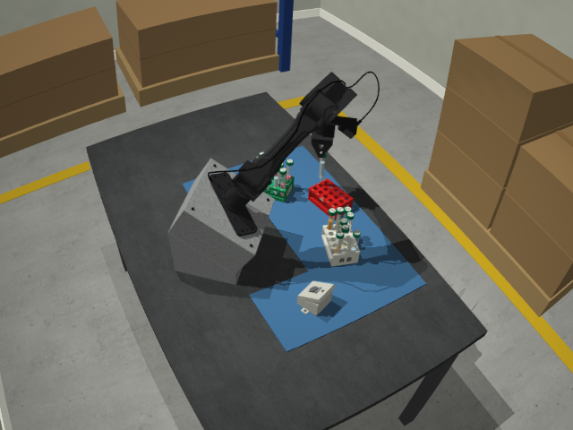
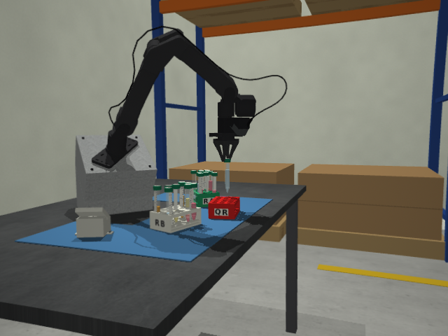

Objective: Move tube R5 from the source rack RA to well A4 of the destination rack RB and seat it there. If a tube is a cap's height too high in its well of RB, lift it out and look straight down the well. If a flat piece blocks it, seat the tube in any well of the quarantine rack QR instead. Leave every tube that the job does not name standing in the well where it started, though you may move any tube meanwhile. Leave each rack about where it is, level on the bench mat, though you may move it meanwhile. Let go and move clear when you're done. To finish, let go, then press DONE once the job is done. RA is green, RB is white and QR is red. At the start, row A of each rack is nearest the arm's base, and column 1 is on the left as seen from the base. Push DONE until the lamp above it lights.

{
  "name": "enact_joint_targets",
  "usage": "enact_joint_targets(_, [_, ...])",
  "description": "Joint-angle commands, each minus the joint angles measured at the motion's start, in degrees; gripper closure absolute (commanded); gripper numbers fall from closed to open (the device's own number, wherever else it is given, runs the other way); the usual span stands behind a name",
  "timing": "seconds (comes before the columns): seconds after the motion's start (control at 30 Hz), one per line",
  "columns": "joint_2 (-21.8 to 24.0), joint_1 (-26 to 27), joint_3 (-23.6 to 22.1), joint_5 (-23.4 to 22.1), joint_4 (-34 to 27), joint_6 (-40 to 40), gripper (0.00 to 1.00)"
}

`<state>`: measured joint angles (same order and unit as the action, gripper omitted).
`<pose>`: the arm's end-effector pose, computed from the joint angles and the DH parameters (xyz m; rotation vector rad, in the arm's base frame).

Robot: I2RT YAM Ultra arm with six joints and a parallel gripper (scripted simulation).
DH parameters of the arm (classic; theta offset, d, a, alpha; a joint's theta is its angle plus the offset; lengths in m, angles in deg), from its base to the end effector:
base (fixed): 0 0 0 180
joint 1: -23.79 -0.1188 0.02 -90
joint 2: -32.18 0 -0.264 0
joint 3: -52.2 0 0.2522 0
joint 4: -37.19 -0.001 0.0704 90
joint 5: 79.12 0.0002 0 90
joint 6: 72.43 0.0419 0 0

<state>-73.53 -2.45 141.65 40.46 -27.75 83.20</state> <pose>0.3224 0.1370 0.1967 0.9423 2.4731 -0.3396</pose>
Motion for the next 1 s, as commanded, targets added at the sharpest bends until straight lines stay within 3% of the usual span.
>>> enact_joint_targets(0.0, [-0.01, -0.94, -0.95, 0.65, 1.14, -0.79, 1.00])
enact_joint_targets(0.23, [-0.07, 0.04, -1.39, 0.50, 1.52, -1.04, 1.00])
enact_joint_targets(0.27, [-0.02, 0.23, 0.92, 0.51, 1.64, -1.10, 1.00])
enact_joint_targets(0.57, [-0.54, 0.45, -1.86, 0.29, 2.30, -1.50, 1.00])
enact_joint_targets(0.97, [-0.69, 0.85, -1.36, 0.20, 3.18, -1.88, 1.00])
